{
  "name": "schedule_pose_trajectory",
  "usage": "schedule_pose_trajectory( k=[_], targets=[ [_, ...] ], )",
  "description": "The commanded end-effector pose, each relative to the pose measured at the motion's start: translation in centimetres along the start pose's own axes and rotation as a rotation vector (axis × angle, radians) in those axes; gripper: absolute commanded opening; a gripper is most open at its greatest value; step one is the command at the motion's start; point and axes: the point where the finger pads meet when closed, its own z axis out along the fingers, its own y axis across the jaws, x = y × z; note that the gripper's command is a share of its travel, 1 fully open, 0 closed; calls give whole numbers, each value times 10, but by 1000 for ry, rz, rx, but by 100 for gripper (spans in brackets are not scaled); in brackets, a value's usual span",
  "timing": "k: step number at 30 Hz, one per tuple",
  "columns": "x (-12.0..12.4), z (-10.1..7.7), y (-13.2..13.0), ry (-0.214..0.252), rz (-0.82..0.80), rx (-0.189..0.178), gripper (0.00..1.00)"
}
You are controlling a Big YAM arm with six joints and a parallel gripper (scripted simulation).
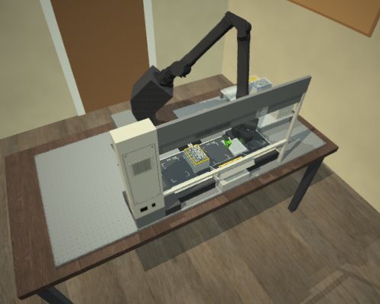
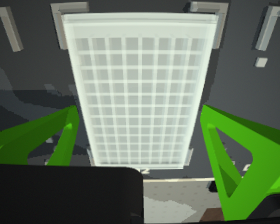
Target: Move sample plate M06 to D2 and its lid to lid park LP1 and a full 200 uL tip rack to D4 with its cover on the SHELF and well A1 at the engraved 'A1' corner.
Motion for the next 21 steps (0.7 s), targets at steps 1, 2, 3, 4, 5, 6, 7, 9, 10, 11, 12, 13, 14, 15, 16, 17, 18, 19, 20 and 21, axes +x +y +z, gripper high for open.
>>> schedule_pose_trajectory(
  k=[1,2,3,4,5,6,7,9,10,11,12,13,14,15,16,17,18,19,20,21],
  targets=[
    [-10,-5,6,-25,-6,-11,100],
    [-10,-5,6,-25,-6,-11,100],
    [-10,-5,6,-25,-6,-11,100],
    [-10,-5,6,-25,-6,-11,100],
    [-10,-5,6,-25,-6,-11,100],
    [-10,-5,6,-25,-6,-11,100],
    [-10,-5,6,-25,-6,-11,100],
    [-10,-5,6,-25,-6,-11,100],
    [-10,-5,6,-25,-6,-11,100],
    [-10,-5,6,-25,-6,-11,100],
    [-10,-5,6,-25,-6,-11,100],
    [-10,-5,6,-25,-6,-11,100],
    [-10,-5,6,-25,-6,-11,100],
    [-10,-5,6,-25,-6,-11,100],
    [-10,-5,6,-25,-6,-11,100],
    [-10,-5,6,-25,-6,-11,100],
    [-16,-13,11,-44,-11,-22,100],
    [-15,-17,6,-38,-5,-13,100],
    [-13,-19,3,-33,-5,-9,100],
    [-11,-20,1,-30,-5,-6,100]
  ],
)
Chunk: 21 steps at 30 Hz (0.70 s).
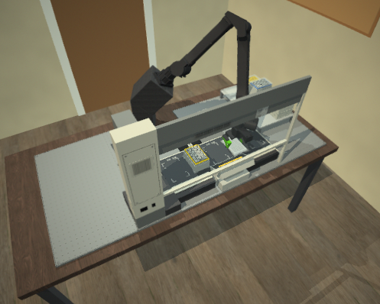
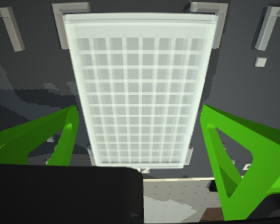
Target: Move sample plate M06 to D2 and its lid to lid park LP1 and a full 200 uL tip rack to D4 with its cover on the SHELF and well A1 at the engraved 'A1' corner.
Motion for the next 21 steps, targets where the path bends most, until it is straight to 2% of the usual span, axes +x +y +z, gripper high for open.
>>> schedule_pose_trajectory(
  k=[1,20,21],
  targets=[
    [-10,-20,0,-29,-5,-4,100],
    [-9,-45,1,-30,-5,-4,100],
    [-9,-46,8,-28,-19,-12,100]
  ],
)
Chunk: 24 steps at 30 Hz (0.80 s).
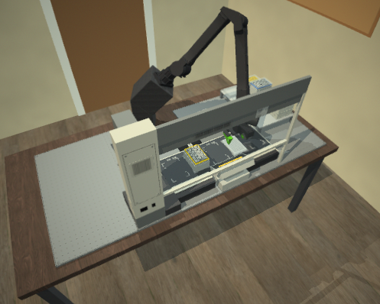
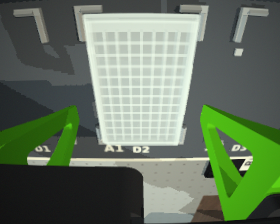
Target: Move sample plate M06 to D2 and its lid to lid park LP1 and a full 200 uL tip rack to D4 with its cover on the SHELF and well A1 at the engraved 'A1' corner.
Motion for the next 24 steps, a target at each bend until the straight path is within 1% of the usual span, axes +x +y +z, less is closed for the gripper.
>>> schedule_pose_trajectory(
  k=[1,3,14,16,17,19,24],
  targets=[
    [-7,-15,4,-19,-14,-6,100],
    [-6,-19,-1,-20,-6,-1,100],
    [-8,-38,1,-23,-9,-4,100],
    [-8,-38,1,-23,-9,-4,100],
    [-4,-38,5,-16,-16,-6,100],
    [-6,-42,-1,-20,-7,-1,100],
    [-8,-51,2,-24,-10,-4,100]
  ],
)
